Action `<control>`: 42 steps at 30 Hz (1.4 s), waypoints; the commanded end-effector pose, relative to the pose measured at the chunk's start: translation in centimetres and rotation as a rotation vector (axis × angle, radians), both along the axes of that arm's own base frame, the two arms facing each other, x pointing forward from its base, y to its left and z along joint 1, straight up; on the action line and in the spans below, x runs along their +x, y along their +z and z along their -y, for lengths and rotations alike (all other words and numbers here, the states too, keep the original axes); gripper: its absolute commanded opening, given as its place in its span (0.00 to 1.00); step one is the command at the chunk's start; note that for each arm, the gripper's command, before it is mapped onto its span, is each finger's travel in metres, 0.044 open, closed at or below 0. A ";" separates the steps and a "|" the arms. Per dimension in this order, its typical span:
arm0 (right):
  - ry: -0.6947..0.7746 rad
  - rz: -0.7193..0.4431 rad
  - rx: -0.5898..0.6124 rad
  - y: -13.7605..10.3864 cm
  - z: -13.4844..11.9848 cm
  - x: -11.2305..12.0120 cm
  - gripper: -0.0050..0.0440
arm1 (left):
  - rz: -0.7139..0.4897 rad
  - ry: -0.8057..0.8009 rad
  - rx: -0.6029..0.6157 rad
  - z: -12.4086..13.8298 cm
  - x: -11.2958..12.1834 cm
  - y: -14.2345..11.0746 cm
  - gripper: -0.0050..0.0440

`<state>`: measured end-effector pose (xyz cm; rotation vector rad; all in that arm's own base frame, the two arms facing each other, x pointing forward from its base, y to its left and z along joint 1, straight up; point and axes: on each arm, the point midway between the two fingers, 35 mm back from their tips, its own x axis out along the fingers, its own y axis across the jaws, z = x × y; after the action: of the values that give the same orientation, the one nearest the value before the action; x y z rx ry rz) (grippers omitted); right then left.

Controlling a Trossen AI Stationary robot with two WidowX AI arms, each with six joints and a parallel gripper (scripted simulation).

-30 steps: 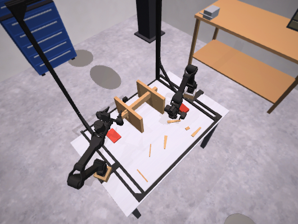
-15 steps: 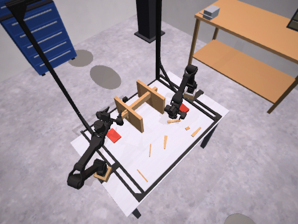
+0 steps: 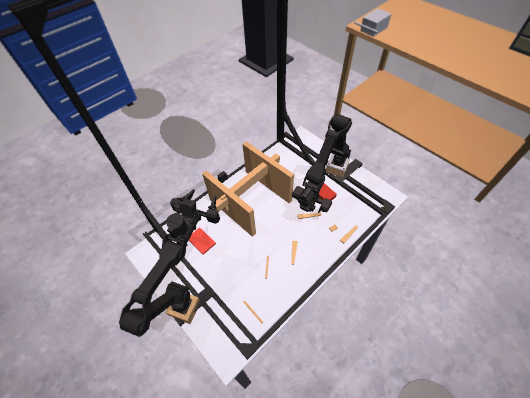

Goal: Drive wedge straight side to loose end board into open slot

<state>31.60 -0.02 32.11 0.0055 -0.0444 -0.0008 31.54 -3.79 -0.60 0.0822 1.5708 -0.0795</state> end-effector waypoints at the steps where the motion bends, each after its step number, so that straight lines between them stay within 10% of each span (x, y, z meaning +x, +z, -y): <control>1: 0.001 0.006 -0.006 0.2 0.0 0.0 1.00 | 0.001 0.003 -0.002 0.0 0.0 0.0 1.00; 14: 0.001 0.006 -0.006 0.2 0.0 0.0 1.00 | 0.001 0.003 -0.002 0.0 0.0 0.0 1.00; 21: 0.001 0.006 -0.006 0.2 0.0 0.0 1.00 | 0.002 0.074 -0.002 0.1 0.1 0.0 0.66; 25: 0.001 0.006 -0.006 0.2 0.0 0.0 1.00 | 0.002 0.143 -0.002 0.2 0.3 0.0 0.66; 42: 0.001 0.006 -0.006 0.2 0.0 0.0 1.00 | 0.002 1.075 -0.001 1.2 1.8 0.1 0.66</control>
<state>31.60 -0.02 32.12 0.0054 -0.0447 -0.0007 33.14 -4.74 -0.44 -0.7018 1.4515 0.7022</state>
